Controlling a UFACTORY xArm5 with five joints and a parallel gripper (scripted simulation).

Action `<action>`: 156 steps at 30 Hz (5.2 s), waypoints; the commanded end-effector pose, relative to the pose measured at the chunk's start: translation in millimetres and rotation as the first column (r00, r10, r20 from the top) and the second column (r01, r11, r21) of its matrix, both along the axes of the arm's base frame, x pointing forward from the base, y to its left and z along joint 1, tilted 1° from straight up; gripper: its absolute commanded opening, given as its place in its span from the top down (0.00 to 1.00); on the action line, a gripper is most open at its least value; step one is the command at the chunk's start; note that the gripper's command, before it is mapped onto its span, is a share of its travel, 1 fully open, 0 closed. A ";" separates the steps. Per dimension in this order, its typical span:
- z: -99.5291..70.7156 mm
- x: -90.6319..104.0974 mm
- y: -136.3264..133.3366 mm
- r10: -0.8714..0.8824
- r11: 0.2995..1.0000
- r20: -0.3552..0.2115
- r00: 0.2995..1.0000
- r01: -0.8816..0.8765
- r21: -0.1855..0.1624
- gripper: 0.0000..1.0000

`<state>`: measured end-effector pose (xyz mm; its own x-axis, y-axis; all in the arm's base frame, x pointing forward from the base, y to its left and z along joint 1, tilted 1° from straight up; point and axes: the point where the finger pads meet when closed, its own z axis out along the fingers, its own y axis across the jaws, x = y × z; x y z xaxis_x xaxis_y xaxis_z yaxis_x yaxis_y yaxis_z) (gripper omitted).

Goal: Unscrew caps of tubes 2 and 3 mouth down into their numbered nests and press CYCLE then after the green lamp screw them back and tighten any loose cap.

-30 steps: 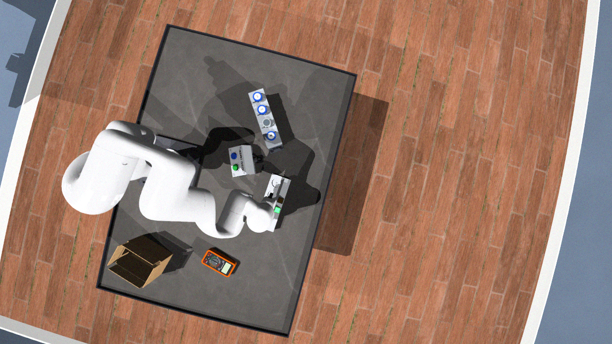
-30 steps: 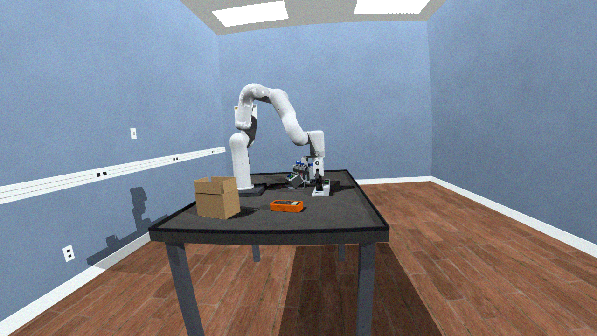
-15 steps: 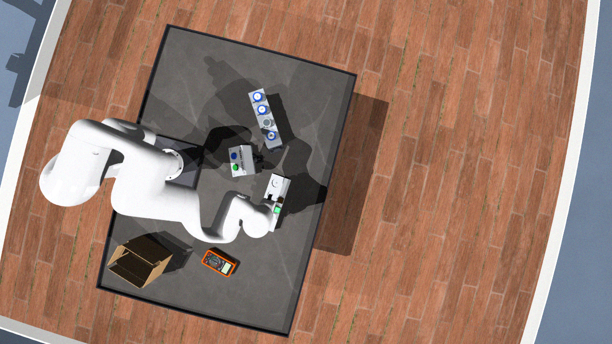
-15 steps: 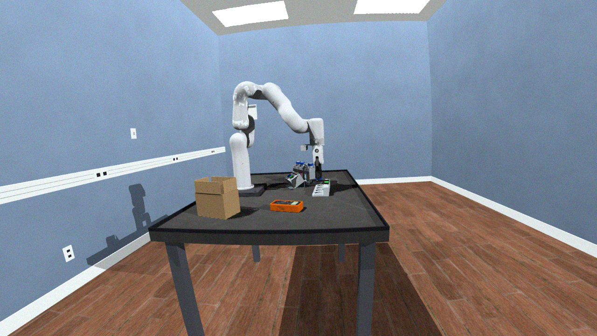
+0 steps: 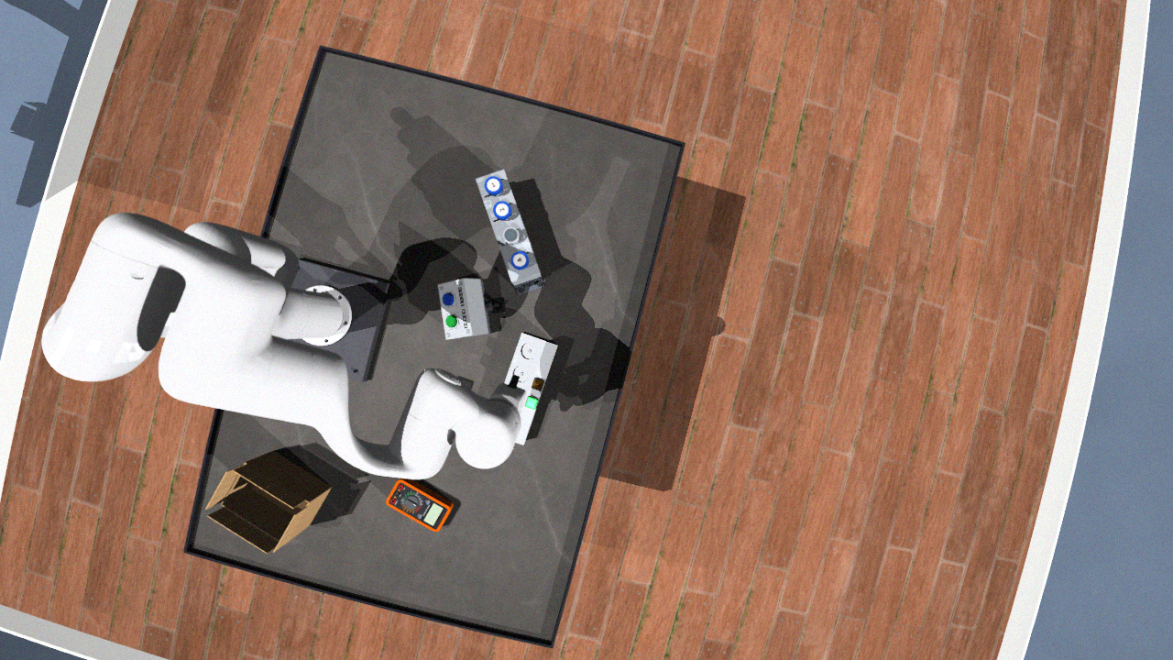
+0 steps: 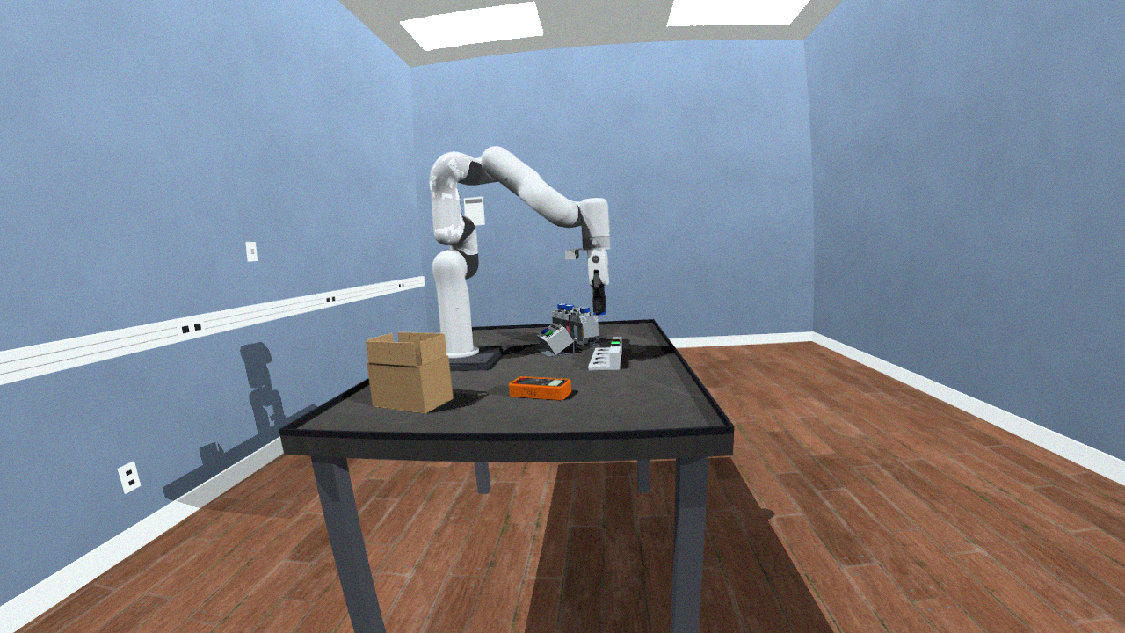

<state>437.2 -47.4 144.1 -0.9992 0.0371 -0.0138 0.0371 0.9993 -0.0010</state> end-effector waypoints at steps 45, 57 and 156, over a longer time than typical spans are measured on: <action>7.3 -75.8 258.4 -0.396 0.918 0.001 0.918 0.396 0.001 1.00; 6.7 -92.0 313.5 -0.396 0.918 0.001 0.918 0.396 0.001 1.00; -34.4 -91.3 313.0 -0.484 0.875 0.001 0.875 0.484 0.002 0.54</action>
